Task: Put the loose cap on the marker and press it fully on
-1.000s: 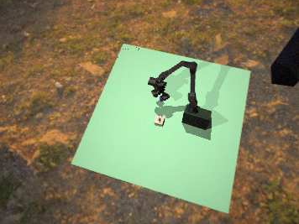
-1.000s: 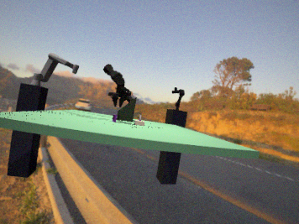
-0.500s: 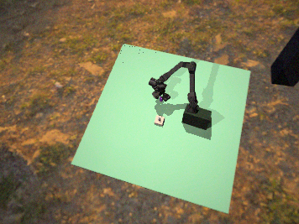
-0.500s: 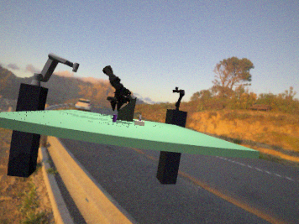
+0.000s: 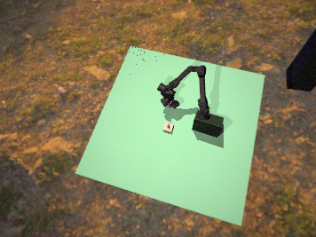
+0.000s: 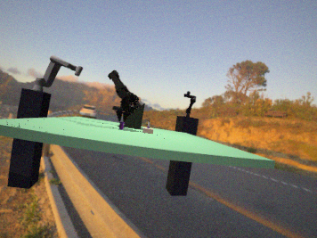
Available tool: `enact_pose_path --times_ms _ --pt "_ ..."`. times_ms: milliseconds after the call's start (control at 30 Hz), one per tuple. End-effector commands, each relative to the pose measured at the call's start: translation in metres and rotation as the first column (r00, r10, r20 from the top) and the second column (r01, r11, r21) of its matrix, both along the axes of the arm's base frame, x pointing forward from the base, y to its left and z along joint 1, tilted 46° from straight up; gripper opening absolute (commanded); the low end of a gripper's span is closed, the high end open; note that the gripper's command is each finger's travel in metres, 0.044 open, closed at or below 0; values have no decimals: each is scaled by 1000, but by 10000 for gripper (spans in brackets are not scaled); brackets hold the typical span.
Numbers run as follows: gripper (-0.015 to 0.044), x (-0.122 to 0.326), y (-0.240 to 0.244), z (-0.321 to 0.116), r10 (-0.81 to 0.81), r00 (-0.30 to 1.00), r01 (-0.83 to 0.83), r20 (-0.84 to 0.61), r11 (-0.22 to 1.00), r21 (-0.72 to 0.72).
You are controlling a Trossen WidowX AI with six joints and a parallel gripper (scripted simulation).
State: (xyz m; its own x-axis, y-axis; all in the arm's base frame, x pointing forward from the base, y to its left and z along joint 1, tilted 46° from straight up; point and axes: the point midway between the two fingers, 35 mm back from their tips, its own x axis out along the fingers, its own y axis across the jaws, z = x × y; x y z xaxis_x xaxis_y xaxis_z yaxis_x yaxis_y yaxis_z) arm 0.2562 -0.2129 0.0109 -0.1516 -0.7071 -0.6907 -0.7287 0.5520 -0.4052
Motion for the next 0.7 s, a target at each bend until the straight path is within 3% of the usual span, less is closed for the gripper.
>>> enact_pose_path --times_ms 0,667 --pt "253 -2 -3 -6 2 1000 -2 -8 1000 7" --pt "253 -9 -25 -27 3 1000 -3 -9 1000 4"
